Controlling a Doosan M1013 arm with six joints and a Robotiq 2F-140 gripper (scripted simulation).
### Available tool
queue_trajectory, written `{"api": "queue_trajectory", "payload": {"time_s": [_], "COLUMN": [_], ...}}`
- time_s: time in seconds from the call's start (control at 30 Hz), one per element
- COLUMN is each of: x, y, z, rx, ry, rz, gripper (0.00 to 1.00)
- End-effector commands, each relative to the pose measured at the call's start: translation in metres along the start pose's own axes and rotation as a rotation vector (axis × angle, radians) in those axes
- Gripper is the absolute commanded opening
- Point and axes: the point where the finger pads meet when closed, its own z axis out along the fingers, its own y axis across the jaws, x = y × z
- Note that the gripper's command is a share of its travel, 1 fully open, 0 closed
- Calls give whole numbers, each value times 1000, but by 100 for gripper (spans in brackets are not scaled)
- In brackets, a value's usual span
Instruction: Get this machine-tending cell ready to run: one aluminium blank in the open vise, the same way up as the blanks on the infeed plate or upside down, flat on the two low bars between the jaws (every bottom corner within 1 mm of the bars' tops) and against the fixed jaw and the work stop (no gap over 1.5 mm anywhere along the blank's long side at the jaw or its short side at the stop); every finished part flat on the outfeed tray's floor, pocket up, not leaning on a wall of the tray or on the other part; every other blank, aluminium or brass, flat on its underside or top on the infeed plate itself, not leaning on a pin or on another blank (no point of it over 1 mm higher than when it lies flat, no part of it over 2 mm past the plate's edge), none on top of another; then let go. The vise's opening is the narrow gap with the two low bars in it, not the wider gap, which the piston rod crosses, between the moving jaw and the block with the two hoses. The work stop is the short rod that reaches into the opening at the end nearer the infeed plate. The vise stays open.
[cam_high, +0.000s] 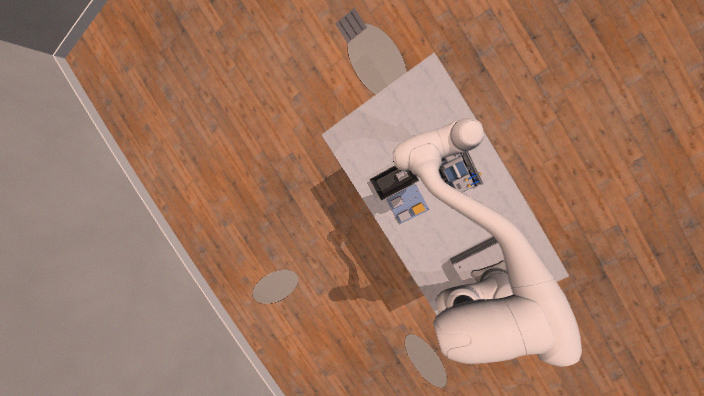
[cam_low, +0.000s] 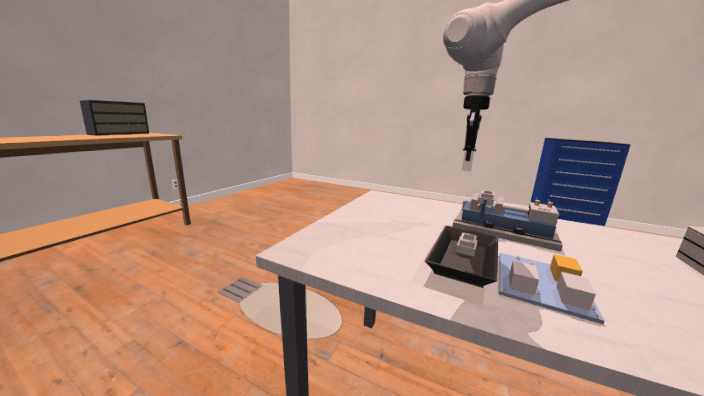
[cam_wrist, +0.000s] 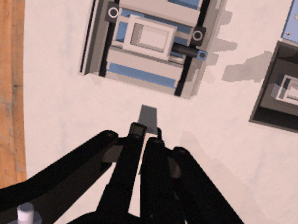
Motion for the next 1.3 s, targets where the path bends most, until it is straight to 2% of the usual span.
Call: {"api": "queue_trajectory", "payload": {"time_s": [0.0, 1.1, 1.27], "x": [1, 1, 6], "y": [-4, -4, -5], "z": [-1, -1, -1], "rx": [0, 0, 0], "ry": [-1, -1, -1], "rz": [5, 6, 114], "gripper": [0, 0, 0]}}
